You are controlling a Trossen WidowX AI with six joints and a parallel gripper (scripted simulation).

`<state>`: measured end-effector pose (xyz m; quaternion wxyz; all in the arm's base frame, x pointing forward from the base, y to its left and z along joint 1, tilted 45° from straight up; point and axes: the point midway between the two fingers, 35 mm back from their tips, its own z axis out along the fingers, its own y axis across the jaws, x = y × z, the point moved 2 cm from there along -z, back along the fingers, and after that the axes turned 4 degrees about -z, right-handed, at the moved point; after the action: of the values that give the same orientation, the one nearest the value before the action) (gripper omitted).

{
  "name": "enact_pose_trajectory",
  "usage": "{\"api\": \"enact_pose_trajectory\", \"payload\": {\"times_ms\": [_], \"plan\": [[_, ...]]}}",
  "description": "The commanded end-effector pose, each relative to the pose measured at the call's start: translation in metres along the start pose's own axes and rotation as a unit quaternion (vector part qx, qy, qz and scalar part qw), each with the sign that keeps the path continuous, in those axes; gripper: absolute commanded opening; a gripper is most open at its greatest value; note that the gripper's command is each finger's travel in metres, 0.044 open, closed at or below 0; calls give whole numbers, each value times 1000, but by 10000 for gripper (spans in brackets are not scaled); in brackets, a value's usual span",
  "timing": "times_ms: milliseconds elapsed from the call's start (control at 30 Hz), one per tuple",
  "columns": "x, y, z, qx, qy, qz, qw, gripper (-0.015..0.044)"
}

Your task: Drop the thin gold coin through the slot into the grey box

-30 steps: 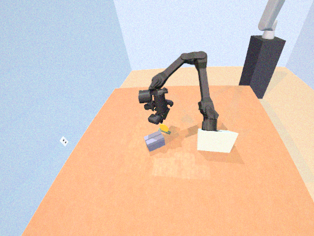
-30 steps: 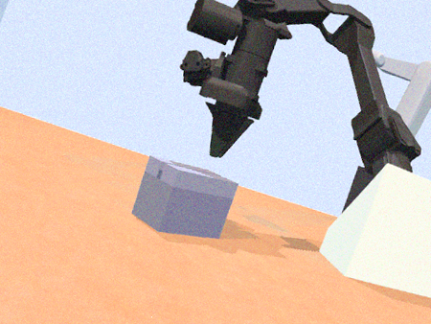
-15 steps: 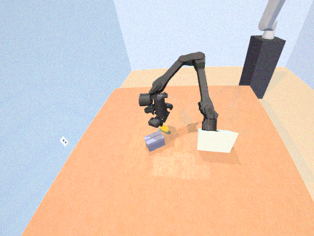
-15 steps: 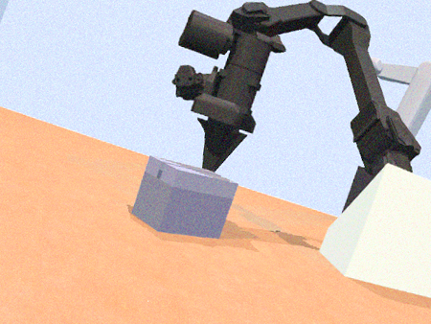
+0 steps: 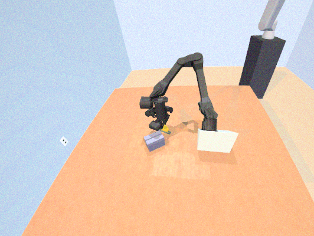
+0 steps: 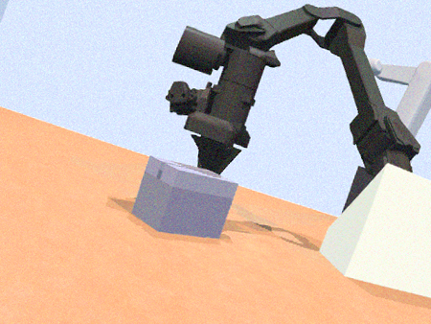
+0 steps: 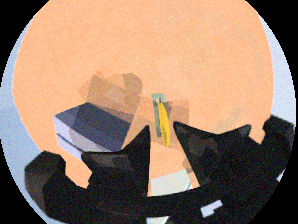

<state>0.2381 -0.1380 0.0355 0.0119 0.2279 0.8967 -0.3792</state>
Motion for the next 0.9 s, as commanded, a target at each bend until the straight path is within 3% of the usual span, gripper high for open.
{"api": "enact_pose_trajectory", "payload": {"times_ms": [0, 600, 800, 867], "plan": [[2, -1, 7, 3, 2, -3, 1000, 161], [4, -4, 33, 5, 2, -3, 1000, 161], [4, -4, 33, 5, 2, -3, 1000, 3], [4, -4, 33, 5, 2, -3, 1000, 0]]}}
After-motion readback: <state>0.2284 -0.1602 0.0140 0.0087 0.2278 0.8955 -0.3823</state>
